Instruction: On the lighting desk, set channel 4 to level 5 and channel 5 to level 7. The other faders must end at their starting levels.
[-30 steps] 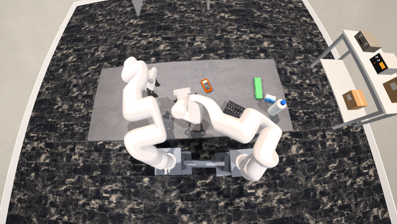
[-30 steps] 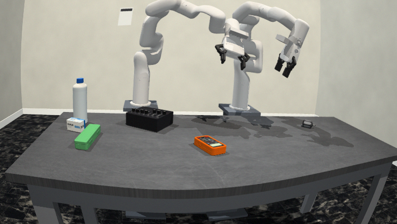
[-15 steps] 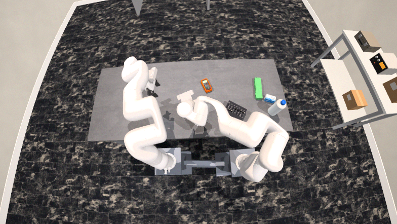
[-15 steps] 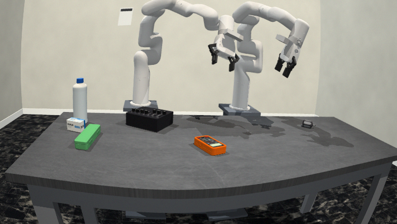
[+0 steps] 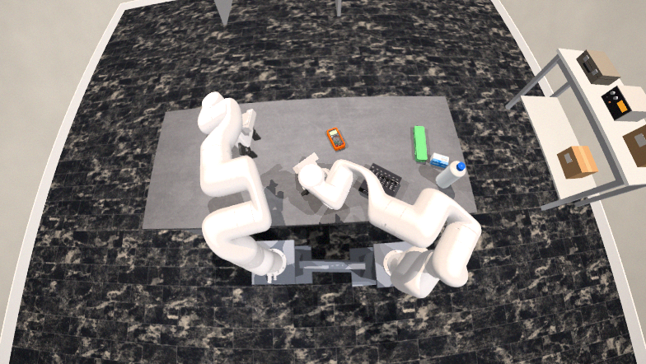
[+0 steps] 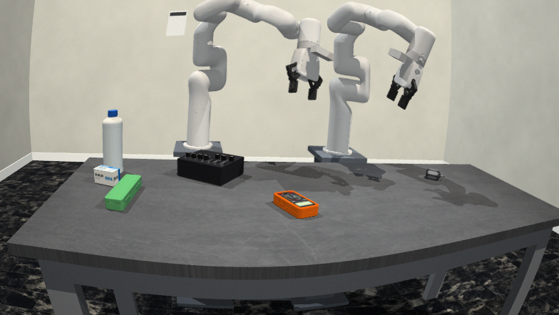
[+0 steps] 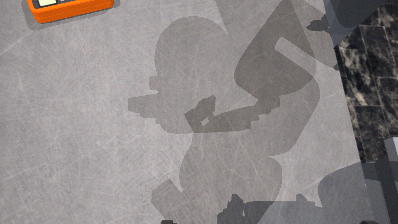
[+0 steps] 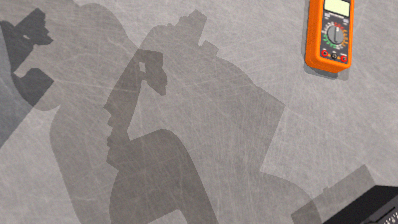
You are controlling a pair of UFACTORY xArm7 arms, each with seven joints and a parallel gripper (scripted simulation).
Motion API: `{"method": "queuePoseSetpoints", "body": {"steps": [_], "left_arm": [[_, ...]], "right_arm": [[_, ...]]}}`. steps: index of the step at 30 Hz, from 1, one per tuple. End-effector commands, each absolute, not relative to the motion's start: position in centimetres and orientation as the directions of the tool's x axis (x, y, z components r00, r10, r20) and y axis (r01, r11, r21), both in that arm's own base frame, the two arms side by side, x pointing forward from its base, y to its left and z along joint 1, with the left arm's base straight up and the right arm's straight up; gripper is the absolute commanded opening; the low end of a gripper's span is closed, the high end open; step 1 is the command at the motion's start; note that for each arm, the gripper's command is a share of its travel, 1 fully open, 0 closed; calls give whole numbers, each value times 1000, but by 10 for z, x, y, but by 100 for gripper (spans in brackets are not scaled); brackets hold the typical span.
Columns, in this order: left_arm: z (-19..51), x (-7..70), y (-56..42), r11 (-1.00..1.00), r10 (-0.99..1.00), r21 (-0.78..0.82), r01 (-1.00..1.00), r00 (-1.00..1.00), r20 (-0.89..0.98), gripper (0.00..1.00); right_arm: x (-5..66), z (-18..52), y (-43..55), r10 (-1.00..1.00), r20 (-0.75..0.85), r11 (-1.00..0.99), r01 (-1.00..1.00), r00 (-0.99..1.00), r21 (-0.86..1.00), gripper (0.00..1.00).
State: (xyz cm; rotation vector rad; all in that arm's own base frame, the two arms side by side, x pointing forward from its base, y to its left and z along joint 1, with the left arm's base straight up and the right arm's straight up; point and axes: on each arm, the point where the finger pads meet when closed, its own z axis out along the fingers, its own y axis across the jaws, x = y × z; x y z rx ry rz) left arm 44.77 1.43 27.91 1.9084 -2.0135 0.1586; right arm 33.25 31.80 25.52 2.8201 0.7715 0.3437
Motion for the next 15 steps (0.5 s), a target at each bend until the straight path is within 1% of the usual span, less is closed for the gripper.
{"method": "queuePoseSetpoints", "body": {"steps": [1, 10, 11, 12, 15], "left_arm": [[280, 448, 14, 81, -943, 160, -984, -23, 333, 100], [280, 448, 14, 81, -943, 160, -984, -23, 333, 100], [280, 449, 12, 89, -944, 160, -983, -32, 329, 100], [276, 455, -4, 140, -949, 160, -977, -86, 303, 100], [274, 457, -9, 157, -950, 160, -975, -105, 294, 100]], "right_arm": [[311, 254, 313, 597, 97, -797, 574, 797, 188, 100], [275, 251, 309, 713, 20, -701, 710, 701, 71, 100], [272, 250, 308, 722, 16, -692, 720, 692, 60, 100], [269, 250, 308, 729, 13, -684, 728, 684, 51, 100], [267, 250, 308, 736, 10, -676, 736, 676, 42, 100]]}}
